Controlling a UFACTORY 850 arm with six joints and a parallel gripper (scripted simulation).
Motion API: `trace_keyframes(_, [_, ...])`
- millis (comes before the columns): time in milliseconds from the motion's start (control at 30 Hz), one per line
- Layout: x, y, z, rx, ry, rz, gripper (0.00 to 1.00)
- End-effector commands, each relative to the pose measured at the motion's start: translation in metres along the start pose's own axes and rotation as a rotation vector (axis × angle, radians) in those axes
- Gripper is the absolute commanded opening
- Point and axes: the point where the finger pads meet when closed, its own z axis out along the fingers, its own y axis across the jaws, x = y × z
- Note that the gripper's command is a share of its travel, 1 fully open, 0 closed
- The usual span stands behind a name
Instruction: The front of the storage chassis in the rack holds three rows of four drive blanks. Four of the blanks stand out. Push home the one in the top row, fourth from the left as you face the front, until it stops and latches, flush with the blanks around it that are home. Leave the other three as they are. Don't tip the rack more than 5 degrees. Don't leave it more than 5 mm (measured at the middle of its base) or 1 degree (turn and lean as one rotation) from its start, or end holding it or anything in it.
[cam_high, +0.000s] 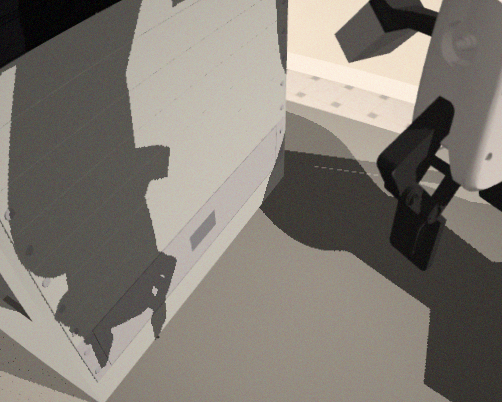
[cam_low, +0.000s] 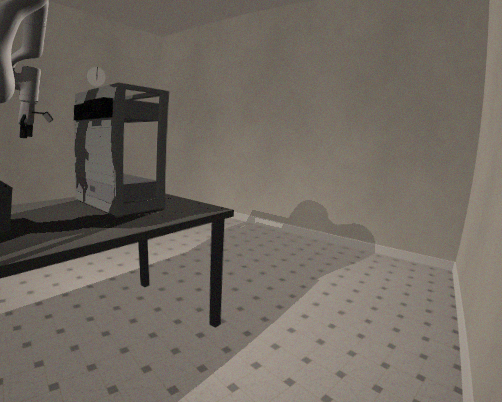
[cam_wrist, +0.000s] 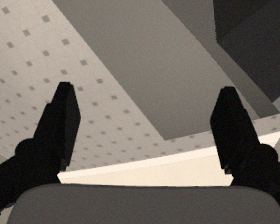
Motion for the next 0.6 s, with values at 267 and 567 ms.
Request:
trace_keyframes(267, [0.0001, -0.0008, -0.0005, 0.002, 0.000, 0.000, 1.00])
trace_keyframes(567, [-0.0014, -0.0016, 0.0002, 0.010, -0.005, 0.005, 1.00])
